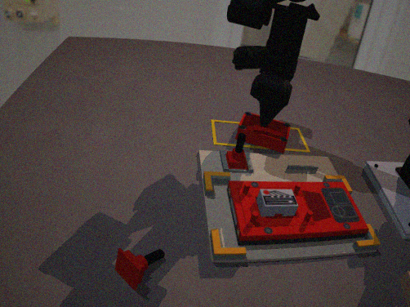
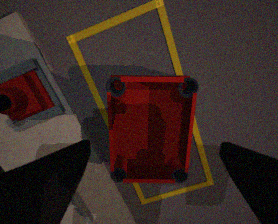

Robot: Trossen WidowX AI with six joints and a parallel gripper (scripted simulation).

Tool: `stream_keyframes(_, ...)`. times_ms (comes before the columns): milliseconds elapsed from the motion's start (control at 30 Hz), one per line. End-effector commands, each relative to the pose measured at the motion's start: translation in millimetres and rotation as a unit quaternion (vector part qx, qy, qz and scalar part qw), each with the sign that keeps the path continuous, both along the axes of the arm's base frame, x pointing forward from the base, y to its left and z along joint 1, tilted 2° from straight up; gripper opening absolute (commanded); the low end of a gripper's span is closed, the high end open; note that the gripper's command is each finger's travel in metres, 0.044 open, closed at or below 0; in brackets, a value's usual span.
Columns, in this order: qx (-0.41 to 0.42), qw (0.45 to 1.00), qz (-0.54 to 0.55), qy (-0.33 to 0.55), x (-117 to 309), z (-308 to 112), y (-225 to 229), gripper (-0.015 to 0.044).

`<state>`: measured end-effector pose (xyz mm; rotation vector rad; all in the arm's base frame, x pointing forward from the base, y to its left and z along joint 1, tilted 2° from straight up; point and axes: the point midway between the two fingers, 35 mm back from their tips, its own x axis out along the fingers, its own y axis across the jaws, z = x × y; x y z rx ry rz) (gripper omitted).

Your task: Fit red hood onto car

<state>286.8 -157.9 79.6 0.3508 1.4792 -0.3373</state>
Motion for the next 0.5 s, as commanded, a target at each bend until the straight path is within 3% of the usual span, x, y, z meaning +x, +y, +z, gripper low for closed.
stream_keyframes(0,0.003,1.0,0.002,0.002,-0.6,-5.6,1.1,0.044)
stream_keyframes(467,0.003,1.0,0.002,0.002,-0.6,-15.2,2.0,0.044)
